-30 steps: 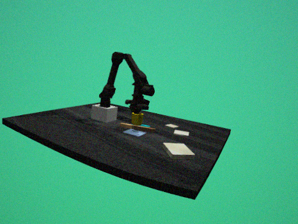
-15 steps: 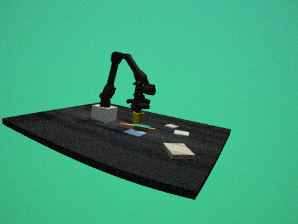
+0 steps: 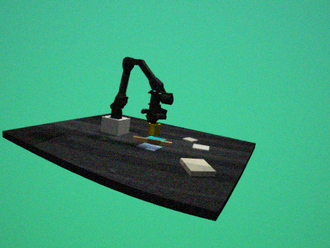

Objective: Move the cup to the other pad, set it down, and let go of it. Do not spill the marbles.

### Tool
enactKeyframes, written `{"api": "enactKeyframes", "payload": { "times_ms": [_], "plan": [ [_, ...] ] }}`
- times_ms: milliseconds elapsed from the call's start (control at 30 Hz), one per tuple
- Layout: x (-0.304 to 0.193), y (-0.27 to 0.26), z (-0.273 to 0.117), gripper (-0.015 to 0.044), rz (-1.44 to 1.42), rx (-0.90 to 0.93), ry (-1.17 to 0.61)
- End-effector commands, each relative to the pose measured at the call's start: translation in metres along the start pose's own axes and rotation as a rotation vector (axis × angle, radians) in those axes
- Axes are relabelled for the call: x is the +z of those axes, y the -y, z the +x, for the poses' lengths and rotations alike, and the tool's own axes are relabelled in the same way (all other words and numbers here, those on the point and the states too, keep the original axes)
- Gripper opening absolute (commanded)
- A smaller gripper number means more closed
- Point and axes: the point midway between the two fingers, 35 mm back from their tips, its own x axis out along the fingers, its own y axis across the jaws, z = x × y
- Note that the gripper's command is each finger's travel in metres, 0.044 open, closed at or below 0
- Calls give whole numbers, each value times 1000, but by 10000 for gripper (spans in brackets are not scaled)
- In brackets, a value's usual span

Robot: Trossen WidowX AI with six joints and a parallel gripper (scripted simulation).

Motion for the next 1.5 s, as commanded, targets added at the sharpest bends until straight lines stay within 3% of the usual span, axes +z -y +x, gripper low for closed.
{"api": "enactKeyframes", "payload": {
  "times_ms": [0, 1467],
  "plan": [
    [6, -8, 0, 0, 4, 0, 4],
    [61, -69, -3, 0, 4, 7, 10]
  ]
}}
